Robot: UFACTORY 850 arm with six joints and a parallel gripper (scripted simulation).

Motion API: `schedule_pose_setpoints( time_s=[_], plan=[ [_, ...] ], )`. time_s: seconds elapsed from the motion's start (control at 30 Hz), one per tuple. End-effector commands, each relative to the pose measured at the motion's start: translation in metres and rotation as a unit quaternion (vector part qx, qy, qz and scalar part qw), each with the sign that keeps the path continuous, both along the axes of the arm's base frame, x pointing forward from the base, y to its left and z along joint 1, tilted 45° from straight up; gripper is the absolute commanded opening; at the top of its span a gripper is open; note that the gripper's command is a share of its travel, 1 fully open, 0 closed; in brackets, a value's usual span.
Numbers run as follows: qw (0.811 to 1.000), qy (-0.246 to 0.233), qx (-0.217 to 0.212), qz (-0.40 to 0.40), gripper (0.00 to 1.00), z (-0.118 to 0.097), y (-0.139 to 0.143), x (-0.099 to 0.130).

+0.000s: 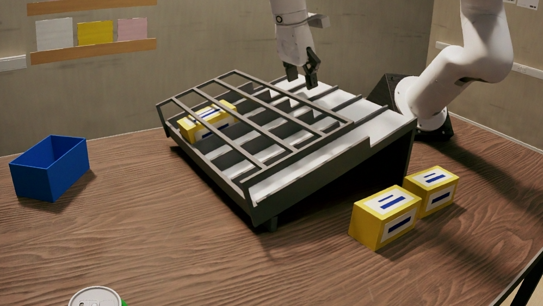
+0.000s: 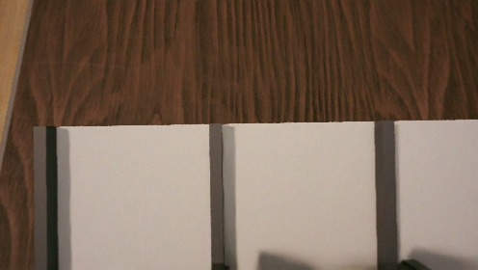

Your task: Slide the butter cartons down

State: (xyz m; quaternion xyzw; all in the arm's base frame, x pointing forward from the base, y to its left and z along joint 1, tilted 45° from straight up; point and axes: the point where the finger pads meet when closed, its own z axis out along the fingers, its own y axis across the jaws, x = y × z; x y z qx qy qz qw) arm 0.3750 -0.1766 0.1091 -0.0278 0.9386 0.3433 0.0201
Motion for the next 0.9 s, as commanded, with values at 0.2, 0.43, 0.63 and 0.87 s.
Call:
schedule_pose_setpoints(
  time_s=[0.2, 0.43, 0.63, 0.87],
  plan=[
    [1.000, -0.001, 0.000, 0.000, 0.86, 0.0004, -0.0007, 0.0003],
    [1.000, -0.001, 0.000, 0.000, 0.86, 0.0004, -0.0007, 0.0003],
    [1.000, -0.001, 0.000, 0.000, 0.86, 0.0004, -0.0007, 0.0003],
    [1.000, -0.001, 0.000, 0.000, 0.87, 0.0004, -0.0007, 0.0003]
  ],
)
